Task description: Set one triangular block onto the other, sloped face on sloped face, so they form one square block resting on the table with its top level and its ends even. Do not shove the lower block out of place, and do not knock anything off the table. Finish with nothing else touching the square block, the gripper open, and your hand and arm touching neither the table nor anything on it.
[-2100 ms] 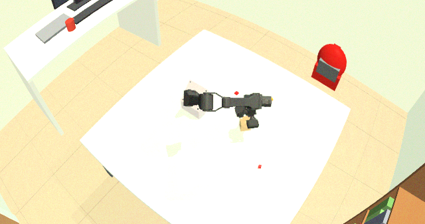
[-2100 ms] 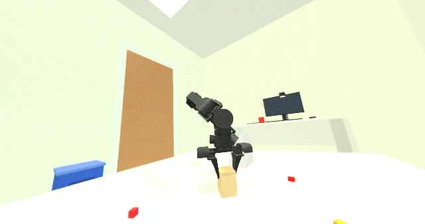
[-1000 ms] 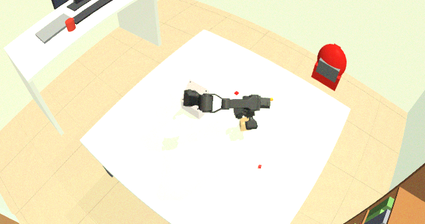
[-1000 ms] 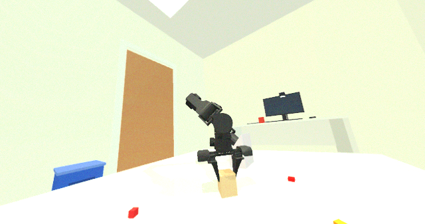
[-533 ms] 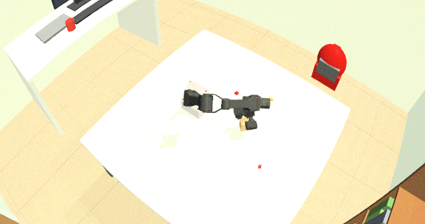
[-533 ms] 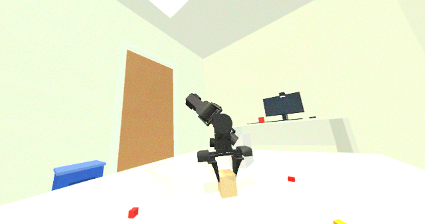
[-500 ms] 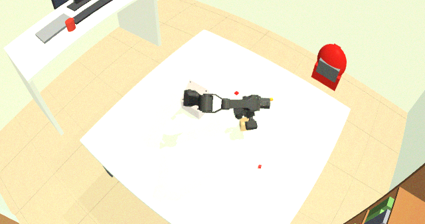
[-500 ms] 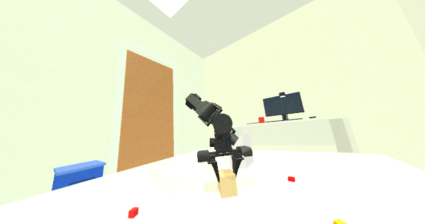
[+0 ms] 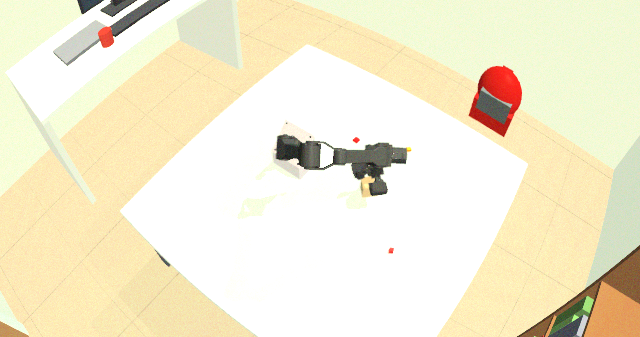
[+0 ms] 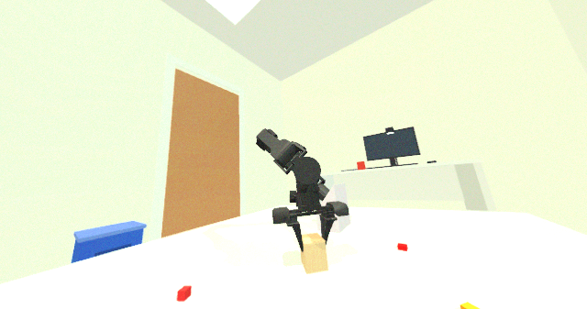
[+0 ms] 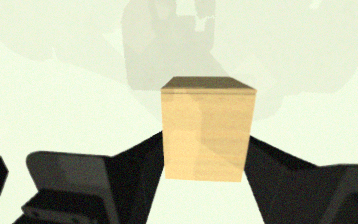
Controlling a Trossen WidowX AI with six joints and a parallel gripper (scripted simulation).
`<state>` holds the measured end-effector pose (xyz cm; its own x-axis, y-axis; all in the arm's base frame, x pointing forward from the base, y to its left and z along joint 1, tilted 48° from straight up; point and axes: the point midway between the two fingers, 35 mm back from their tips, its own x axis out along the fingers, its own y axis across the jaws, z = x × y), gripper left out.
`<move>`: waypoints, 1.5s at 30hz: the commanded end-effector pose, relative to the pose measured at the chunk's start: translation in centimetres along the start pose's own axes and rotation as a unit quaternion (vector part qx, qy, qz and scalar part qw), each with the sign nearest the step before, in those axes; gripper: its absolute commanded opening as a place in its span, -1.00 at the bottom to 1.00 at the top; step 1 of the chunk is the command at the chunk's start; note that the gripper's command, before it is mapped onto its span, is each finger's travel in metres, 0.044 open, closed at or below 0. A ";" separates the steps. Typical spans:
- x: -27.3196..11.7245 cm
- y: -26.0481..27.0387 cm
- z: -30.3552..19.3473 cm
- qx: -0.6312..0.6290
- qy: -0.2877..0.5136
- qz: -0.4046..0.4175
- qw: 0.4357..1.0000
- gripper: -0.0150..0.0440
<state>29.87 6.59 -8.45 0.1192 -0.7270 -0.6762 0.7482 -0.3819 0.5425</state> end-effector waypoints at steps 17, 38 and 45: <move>0.0 0.0 0.0 0.000 0.000 0.000 1.000 1.00; -10.4 0.2 -0.2 0.002 0.036 -0.008 0.999 1.00; -10.4 0.2 -0.2 0.002 0.036 -0.008 0.999 1.00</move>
<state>28.90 14.31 -1.41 0.1542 -0.6775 -0.7192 0.7462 -0.3973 0.5341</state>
